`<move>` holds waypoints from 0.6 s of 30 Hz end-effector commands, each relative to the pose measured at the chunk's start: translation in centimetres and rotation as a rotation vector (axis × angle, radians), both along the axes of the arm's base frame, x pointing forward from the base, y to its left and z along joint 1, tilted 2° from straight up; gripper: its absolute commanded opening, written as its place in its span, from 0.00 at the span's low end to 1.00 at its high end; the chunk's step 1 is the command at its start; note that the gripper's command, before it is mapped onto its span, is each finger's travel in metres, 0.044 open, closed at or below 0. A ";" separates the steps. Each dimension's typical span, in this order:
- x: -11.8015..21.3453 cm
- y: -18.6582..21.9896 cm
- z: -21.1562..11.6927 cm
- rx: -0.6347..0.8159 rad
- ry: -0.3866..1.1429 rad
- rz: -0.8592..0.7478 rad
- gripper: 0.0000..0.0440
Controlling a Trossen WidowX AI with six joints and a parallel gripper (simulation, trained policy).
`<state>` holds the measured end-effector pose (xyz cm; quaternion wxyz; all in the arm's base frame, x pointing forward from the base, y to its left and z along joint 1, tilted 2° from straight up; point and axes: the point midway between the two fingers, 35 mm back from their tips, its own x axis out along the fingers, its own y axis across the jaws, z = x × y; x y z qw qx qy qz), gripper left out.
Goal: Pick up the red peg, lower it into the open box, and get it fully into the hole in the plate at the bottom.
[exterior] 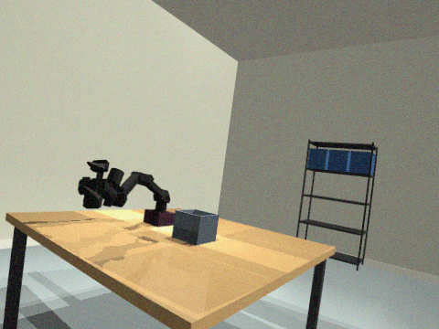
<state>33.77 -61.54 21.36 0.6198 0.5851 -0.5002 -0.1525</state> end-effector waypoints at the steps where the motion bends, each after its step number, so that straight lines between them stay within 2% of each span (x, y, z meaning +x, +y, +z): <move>1: 2.7 1.8 1.8 0.040 -0.025 0.047 0.99; 10: 10.0 8.4 6.5 0.158 -0.086 0.204 0.99; 18: 15.7 16.5 10.0 0.273 -0.097 0.356 0.99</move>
